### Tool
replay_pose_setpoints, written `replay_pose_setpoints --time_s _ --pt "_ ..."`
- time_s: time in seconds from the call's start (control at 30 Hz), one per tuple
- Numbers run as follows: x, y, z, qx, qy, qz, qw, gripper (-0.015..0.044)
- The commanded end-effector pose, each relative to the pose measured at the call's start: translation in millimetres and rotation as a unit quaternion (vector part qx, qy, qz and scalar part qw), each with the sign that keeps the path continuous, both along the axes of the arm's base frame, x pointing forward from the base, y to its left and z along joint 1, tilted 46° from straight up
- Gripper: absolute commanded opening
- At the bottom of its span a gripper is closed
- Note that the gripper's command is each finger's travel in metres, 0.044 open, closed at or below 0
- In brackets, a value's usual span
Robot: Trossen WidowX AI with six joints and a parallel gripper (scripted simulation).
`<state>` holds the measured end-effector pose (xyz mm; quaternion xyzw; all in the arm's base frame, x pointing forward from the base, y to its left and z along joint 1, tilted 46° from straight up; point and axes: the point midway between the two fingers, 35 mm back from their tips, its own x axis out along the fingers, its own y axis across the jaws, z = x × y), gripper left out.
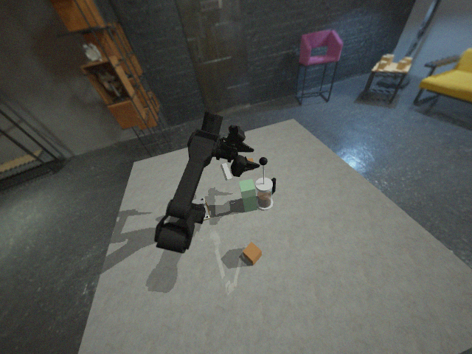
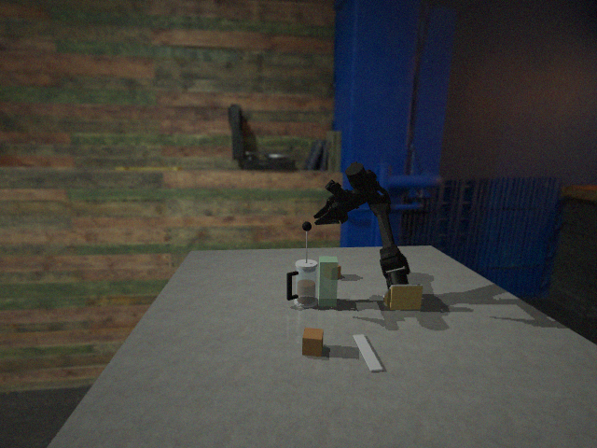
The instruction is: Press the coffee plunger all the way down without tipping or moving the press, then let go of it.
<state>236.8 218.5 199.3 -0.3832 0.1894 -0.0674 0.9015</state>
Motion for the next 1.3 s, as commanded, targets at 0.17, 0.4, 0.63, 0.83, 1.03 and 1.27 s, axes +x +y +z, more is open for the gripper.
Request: replay_pose_setpoints --time_s 0.17,0.4,0.63,0.83,1.03,1.27 --pt "10 -4 -5 0.002 0.003 0.000 1.000 0.0440" --pt "20 -7 -8 0.002 0.003 0.000 1.000 0.0440" --pt "31 -11 -9 0.001 0.001 0.001 1.000 0.0440" --pt "34 -12 -10 0.001 0.000 0.001 1.000 0.0387" --pt "34 -12 -10 0.001 0.000 0.001 1.000 0.0230" --pt "34 -12 -10 0.001 0.000 0.001 1.000 0.0130"
